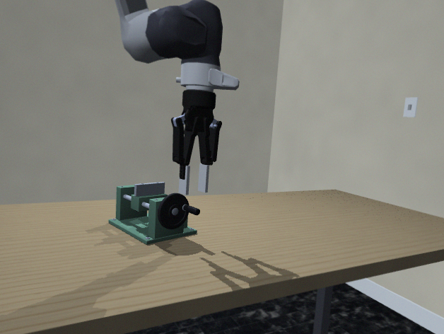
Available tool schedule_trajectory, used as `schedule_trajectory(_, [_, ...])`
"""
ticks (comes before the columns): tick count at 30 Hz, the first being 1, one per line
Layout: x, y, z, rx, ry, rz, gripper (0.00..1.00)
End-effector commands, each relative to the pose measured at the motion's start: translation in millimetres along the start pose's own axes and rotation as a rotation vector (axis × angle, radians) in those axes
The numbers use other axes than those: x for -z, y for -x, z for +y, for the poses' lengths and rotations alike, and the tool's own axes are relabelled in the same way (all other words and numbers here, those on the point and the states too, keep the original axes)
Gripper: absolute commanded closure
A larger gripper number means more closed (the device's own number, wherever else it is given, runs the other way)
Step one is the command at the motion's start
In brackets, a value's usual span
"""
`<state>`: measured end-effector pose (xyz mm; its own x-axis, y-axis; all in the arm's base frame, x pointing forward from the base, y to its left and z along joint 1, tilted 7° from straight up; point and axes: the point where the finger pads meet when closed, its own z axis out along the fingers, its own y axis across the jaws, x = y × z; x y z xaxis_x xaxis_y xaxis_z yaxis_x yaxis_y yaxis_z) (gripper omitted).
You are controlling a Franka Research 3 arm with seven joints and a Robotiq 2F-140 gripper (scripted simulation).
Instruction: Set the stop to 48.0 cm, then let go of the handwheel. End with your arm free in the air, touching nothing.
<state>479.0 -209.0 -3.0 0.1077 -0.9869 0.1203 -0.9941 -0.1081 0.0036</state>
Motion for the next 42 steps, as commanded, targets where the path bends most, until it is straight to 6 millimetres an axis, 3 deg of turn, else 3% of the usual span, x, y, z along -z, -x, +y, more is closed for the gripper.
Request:
schedule_trajectory(1, [-9.8,-0.7,-1.7,-0.013,-0.006,0.003,0.67])
schedule_trajectory(18, [-54.7,-0.8,-2.0,-0.013,-0.006,0.003,0.67])
schedule_trajectory(36, [-58.3,-0.8,-2.0,-0.013,-0.006,0.003,0.67])
schedule_trajectory(37, [-58.3,-0.8,-2.0,-0.013,-0.006,0.003,0.96])
schedule_trajectory(42, [-58.3,-0.8,-2.0,-0.013,-0.006,0.003,0.96])
